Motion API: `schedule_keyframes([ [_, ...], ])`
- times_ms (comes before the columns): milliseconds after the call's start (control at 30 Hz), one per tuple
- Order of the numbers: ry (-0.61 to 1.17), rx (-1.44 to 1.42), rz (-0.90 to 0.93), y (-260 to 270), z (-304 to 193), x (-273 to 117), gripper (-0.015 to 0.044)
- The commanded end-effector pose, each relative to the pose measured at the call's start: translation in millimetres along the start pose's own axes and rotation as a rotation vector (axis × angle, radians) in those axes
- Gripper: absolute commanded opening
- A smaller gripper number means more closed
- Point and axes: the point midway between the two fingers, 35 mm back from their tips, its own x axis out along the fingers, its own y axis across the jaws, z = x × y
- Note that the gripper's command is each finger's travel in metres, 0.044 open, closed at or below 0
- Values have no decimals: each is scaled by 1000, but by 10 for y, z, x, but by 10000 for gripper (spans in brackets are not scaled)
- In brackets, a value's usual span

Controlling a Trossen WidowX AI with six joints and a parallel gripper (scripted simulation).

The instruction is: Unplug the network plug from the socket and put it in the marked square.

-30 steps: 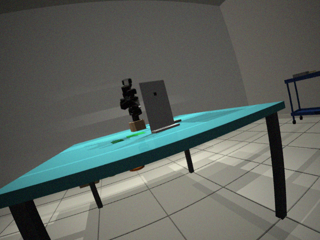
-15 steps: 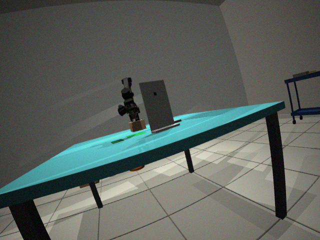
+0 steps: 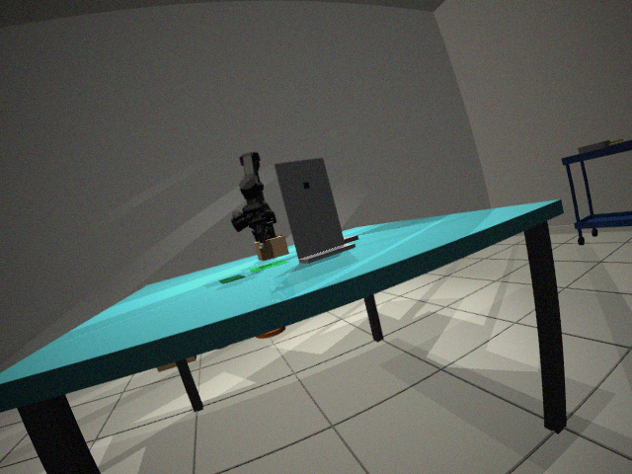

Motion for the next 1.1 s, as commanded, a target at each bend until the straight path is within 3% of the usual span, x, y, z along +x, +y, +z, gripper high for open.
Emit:
schedule_keyframes([
  [0, -9, 1, -4, -28, 14, 43, 0],
  [1067, -9, 1, -4, -229, 17, 340, 0],
])
